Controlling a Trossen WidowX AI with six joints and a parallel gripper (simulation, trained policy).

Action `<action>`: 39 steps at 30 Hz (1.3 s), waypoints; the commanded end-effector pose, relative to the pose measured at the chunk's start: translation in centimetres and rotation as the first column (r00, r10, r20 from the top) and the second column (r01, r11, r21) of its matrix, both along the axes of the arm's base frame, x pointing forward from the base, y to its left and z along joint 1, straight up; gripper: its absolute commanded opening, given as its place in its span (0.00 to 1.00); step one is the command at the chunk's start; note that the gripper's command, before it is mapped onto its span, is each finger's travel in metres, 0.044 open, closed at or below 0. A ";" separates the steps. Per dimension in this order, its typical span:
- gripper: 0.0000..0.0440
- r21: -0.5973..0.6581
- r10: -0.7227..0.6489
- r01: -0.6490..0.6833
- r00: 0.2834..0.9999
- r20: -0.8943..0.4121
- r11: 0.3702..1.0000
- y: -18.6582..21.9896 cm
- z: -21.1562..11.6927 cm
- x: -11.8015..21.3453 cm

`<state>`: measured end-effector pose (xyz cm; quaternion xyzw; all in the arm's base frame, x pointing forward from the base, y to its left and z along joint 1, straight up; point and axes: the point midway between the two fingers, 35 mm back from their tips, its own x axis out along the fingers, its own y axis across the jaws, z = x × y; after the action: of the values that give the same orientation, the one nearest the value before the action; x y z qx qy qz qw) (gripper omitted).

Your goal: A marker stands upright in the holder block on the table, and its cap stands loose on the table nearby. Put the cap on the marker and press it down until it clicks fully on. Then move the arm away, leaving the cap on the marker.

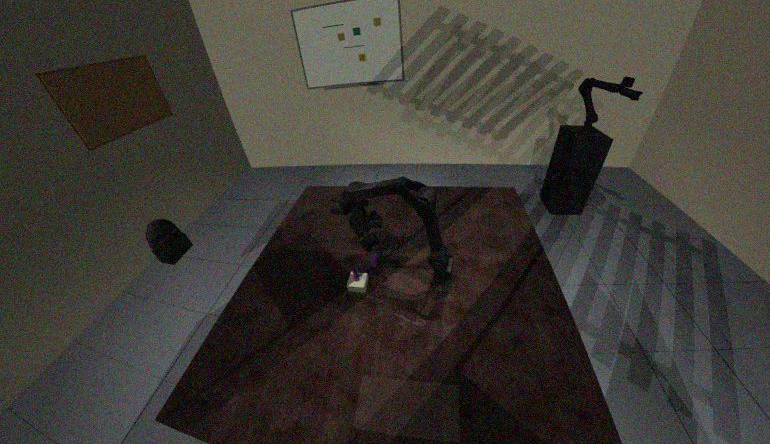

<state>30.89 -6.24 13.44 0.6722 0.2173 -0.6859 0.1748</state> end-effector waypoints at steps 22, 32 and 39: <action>0.70 0.020 0.081 -0.079 0.985 -0.150 0.997 1.1 -4.5 -2.4; 0.66 0.033 0.136 -0.132 0.976 -0.172 0.991 1.3 -6.9 -2.9; 0.58 0.027 0.173 -0.170 0.970 -0.171 0.985 1.4 -7.7 -3.1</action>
<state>27.96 -4.82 6.19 0.5950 0.2885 -0.7222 0.2029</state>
